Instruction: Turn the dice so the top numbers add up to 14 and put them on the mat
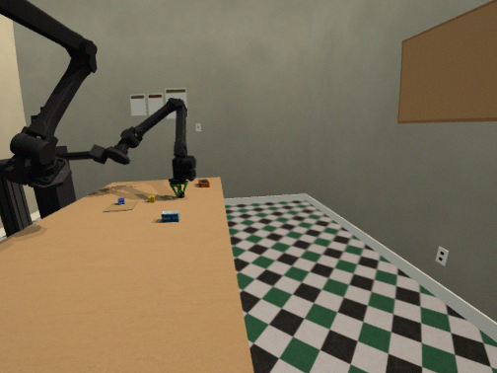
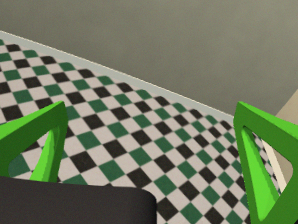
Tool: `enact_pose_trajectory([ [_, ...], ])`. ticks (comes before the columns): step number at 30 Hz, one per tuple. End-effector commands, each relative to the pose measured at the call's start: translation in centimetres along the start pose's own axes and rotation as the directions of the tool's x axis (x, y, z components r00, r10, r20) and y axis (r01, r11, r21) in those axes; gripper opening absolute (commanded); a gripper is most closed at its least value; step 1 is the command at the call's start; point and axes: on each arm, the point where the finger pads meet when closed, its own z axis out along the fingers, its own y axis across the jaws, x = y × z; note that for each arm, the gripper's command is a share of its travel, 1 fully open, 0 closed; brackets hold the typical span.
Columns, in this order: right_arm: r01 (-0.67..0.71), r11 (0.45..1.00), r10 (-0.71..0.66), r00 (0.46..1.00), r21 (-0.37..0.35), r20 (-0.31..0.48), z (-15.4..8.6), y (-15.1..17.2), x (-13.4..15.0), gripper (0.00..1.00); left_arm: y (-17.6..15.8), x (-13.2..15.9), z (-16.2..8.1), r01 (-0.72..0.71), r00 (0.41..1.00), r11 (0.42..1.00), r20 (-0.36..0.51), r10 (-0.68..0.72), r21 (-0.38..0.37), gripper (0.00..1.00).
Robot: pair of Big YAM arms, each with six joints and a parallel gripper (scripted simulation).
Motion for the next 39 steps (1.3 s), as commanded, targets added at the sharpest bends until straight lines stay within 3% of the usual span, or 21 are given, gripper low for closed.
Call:
enact_pose_trajectory([
  [1, -0.008, 1.000, 0.008, 0.999, 0.006, 0.053, -0.91, -0.29, -2.19, 1.00, 0.16, -0.88, 0.65, -0.004, 1.000, 1.000, 0.016, 0.004, -0.002, 0.45],
  [39, -0.008, 1.000, 0.008, 0.999, 0.006, 0.053, -0.91, -0.29, -2.19, 1.00, 0.27, -1.06, 0.96, -0.001, 1.000, 1.000, 0.022, 0.001, -0.003, 0.45],
])
